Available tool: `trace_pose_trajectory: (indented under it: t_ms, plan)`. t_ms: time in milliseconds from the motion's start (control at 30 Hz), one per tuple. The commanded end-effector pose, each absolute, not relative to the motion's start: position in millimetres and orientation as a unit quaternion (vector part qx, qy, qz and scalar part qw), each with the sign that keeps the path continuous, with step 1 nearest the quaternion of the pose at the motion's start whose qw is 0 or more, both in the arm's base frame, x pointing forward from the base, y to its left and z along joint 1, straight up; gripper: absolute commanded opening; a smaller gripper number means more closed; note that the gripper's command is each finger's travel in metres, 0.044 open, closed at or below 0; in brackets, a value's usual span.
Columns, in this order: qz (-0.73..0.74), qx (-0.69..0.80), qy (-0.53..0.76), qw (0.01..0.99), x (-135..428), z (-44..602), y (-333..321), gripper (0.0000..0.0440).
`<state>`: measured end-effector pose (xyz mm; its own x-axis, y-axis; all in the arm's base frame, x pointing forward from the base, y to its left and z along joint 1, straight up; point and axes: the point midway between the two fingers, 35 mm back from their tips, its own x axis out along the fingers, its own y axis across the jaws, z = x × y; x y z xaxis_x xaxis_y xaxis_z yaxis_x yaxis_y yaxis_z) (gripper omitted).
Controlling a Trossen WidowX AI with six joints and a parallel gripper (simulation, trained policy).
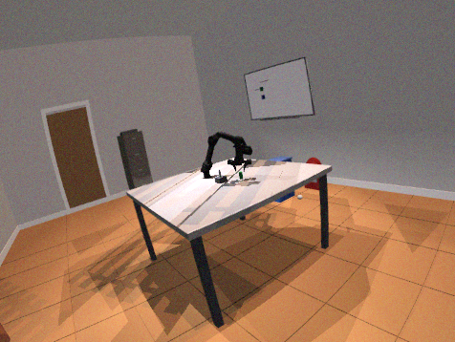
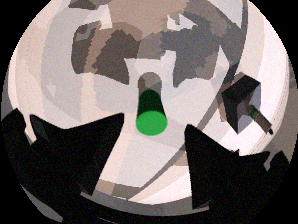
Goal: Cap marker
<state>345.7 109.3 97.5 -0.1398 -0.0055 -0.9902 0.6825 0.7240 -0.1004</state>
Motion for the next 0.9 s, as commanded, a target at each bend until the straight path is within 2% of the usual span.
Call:
trace_pose_trajectory:
  t_ms: [0,267,367,600,867]
  plan:
    - [-0.28,0.227,0.709,0.606,342.4,84.9,109.7,0.0276]
    - [-0.269,0.208,0.717,0.608,338.8,67.3,110.6,0.0256]
    - [-0.266,0.202,0.717,0.612,337.9,63.8,110.8,0.0233]
    - [-0.258,0.196,0.71,0.626,336.1,75.6,109.2,0.0061]
    - [-0.249,0.2,0.694,0.645,337.5,106.6,100.5,0.0061]
